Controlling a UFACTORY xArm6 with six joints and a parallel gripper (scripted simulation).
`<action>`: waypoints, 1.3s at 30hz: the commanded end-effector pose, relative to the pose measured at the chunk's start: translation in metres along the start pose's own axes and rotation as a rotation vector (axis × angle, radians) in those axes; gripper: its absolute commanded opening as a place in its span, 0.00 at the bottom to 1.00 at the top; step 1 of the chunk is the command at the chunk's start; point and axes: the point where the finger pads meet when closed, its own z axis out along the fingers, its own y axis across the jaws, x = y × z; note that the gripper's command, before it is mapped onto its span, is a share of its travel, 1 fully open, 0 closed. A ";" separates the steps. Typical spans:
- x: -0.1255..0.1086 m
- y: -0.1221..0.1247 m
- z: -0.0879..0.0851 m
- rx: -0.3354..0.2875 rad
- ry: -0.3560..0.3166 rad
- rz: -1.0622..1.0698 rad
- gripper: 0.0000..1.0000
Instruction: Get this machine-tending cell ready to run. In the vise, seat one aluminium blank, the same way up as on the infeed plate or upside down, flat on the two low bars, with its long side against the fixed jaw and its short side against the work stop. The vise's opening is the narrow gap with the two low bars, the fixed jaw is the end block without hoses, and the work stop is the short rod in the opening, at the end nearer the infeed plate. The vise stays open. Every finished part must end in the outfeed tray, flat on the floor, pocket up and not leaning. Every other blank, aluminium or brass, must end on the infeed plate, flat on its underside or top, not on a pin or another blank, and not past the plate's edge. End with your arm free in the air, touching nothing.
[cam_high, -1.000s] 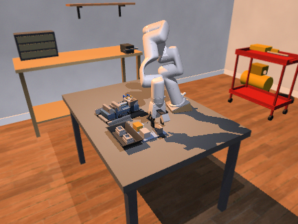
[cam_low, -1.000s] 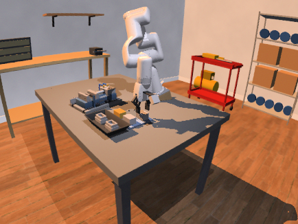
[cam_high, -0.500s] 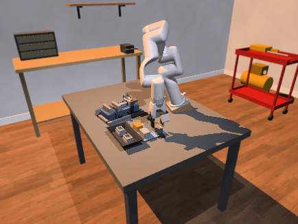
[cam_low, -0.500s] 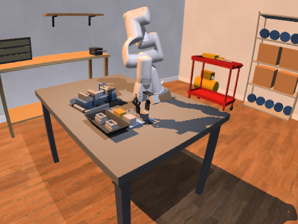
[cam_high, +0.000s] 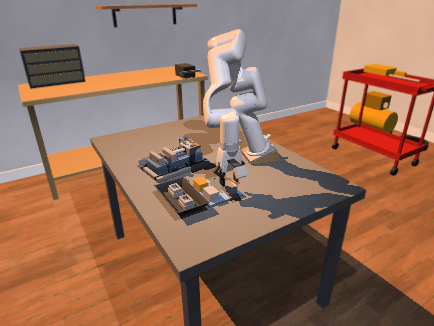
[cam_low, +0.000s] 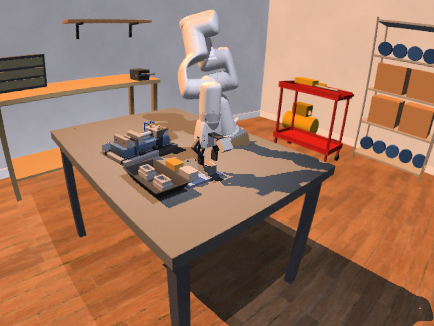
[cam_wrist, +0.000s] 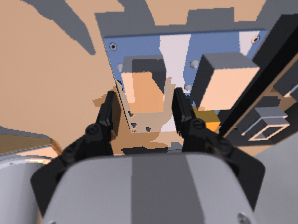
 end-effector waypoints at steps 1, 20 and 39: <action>0.001 0.001 -0.001 -0.002 0.002 0.001 0.69; 0.001 0.001 0.004 -0.002 0.002 0.001 0.69; 0.001 0.001 0.013 -0.002 0.002 0.001 0.69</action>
